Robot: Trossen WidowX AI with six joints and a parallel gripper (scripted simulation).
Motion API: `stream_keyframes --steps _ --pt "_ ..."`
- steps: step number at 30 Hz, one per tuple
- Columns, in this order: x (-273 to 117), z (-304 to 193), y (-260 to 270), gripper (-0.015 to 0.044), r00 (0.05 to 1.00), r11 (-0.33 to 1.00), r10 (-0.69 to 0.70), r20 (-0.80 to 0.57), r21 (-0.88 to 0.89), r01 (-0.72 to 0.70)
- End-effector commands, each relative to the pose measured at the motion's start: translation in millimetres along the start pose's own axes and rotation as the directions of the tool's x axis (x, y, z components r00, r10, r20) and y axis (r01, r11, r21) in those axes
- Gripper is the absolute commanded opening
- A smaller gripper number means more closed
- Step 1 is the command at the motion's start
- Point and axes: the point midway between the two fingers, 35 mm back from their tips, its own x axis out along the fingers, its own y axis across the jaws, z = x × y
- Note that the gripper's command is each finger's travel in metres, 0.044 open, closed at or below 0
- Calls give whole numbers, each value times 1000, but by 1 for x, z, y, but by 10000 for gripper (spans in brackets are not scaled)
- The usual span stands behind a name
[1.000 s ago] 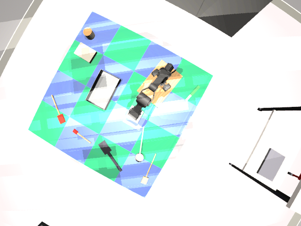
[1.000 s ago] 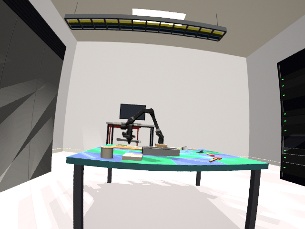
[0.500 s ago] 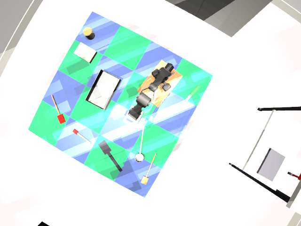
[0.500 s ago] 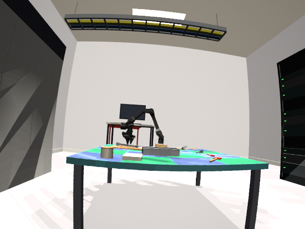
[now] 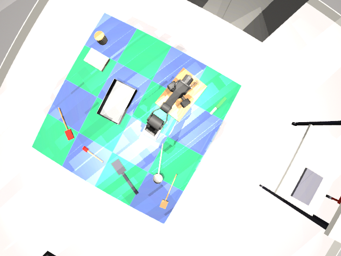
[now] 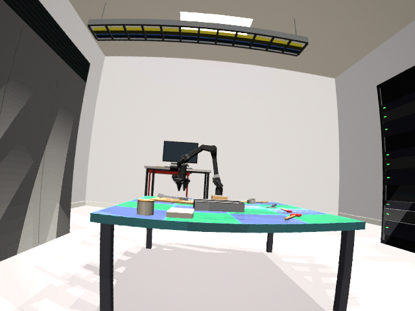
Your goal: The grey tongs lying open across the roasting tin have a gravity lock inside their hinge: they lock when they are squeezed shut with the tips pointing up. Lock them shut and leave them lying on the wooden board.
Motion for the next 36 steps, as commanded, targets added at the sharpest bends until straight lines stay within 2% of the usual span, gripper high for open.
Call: stream_keyframes --steps 1,8,15,23,36 --pt "-22 -44 -10 440 1000 1000 1 -10 2 -1" --pt "-40 -102 -25 440 1000 1000 2 -16 0 -2" --pt "-42 -101 -25 440 1000 1000 2 -15 0 -2" --pt "-90 -100 -26 440 1000 1000 -2 -7 -4 2" --pt "-90 -100 -26 440 1000 1000 -2 -7 -4 2"
